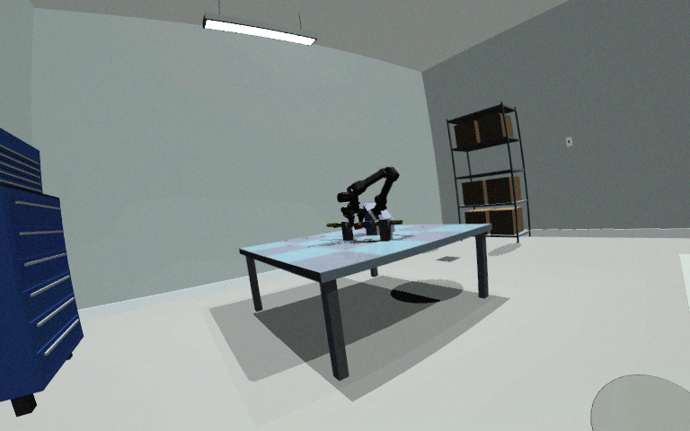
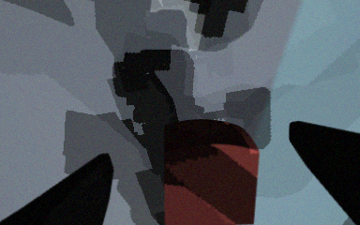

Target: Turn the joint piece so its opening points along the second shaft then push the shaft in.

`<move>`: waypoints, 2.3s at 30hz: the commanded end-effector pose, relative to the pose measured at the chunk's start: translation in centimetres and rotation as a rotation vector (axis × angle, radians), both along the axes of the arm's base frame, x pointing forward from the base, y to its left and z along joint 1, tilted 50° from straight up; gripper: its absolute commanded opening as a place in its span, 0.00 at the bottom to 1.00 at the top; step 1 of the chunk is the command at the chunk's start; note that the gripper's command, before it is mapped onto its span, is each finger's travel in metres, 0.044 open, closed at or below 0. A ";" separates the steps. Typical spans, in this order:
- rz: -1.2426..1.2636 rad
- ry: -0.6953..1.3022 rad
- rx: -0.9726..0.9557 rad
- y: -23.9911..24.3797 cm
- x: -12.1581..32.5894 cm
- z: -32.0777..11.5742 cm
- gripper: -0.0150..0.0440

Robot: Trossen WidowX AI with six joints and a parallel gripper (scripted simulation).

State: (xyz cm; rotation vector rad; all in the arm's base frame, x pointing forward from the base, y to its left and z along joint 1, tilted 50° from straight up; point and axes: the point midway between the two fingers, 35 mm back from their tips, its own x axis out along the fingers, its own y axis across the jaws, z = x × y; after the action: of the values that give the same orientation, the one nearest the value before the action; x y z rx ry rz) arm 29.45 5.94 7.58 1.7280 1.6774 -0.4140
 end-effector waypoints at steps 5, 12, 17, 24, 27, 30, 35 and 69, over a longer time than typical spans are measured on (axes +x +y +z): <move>0.167 -0.191 -0.044 -2.2 0.2 1.5 1.00; 0.326 -0.367 -0.074 -4.1 0.1 3.0 1.00; 0.439 -0.492 -0.092 -5.4 -0.2 4.1 1.00; 0.597 -0.671 -0.113 -7.1 -0.7 5.8 1.00; 0.663 -0.749 -0.121 -7.9 -1.0 6.5 1.00; 0.729 -0.827 -0.128 -8.6 -1.3 7.3 1.00; 0.805 -0.920 -0.135 -9.3 -1.7 8.2 1.00; 0.461 -0.542 -0.027 -10.5 -0.7 -0.2 1.00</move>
State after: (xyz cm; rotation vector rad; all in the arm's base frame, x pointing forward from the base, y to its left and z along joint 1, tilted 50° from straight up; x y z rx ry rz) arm 28.74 -4.73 7.52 1.1464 1.5490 0.2843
